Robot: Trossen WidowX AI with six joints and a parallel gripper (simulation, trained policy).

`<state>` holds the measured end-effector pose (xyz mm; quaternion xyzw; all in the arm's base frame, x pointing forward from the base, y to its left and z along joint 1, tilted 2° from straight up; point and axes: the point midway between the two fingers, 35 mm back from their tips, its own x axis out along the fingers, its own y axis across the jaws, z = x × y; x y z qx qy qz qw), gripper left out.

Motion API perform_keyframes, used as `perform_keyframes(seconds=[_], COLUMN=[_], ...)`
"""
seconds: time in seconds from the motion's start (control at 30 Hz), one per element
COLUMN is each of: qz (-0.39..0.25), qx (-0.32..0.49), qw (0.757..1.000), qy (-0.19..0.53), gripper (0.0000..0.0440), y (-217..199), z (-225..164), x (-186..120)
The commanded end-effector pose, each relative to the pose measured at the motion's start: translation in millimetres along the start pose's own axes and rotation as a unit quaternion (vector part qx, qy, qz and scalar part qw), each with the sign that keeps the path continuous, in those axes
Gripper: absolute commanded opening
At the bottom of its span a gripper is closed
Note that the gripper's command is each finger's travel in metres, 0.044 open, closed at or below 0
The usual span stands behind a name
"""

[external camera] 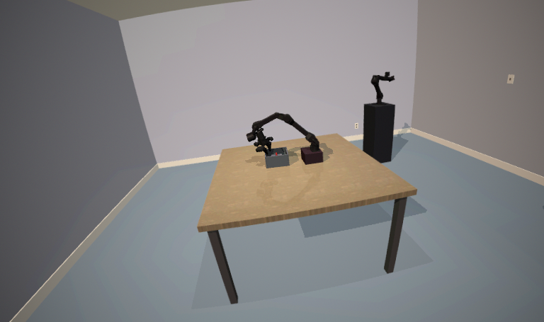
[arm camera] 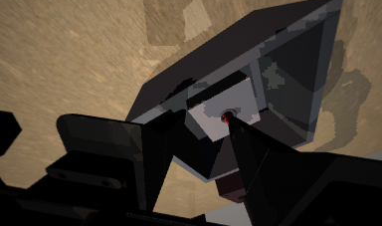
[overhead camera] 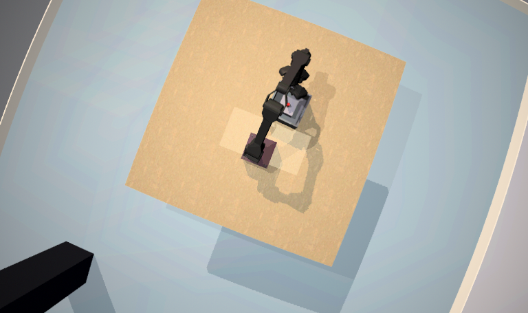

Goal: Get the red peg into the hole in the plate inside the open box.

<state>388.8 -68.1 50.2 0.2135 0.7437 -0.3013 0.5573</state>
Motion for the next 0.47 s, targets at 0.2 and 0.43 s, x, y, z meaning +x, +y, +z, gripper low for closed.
perform_keyframes(seconds=[0.2,0.43], qz=[0.026,0.056], qx=[0.003,0.006], qw=[1.000,0.998], qy=[0.002,0.006], gripper=[0.0297,0.0392], y=[23.3,43.2], z=[4.6,3.3], x=[-4.7,-7.5])
